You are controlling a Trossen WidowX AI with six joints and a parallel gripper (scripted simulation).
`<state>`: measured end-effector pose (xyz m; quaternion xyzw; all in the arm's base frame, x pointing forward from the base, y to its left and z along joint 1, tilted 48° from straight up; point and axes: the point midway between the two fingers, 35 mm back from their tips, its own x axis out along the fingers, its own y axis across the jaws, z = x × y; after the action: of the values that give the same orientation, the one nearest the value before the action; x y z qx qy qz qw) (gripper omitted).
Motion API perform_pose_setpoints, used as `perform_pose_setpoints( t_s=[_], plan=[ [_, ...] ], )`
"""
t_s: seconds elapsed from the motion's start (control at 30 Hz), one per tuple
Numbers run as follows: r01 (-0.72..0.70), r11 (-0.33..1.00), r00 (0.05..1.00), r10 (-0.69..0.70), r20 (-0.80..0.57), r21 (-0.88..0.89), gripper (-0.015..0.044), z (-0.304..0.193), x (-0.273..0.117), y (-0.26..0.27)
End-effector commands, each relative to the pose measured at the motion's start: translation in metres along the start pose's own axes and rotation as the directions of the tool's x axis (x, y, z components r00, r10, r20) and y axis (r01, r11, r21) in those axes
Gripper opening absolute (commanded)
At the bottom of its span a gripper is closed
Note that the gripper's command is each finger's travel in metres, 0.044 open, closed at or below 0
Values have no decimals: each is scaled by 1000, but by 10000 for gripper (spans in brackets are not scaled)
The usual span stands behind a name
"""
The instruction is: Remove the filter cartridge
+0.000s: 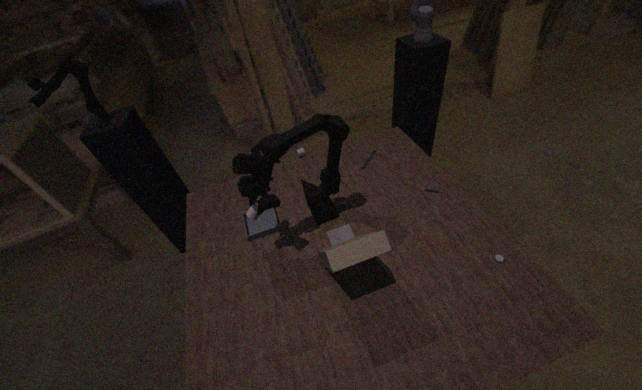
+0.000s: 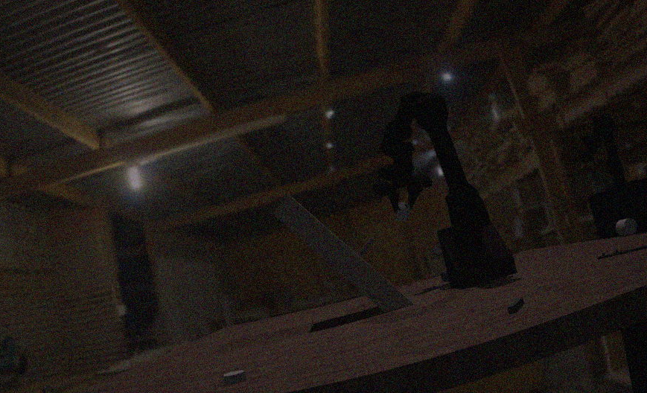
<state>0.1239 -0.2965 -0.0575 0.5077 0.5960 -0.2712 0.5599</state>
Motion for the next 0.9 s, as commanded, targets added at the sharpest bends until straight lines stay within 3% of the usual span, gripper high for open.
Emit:
perform_pose_setpoints(
  t_s=[0.0, 0.53, 0.87],
  plan=[
    [43, 996, 999, -42, -7, 83, 0, -10, 17, -29],
    [228, 892, 973, -224, -56, 391, 0, -75, 79, -125],
    [286, 827, 956, -277, -93, 484, 0, -107, 96, -147]
  ],
)
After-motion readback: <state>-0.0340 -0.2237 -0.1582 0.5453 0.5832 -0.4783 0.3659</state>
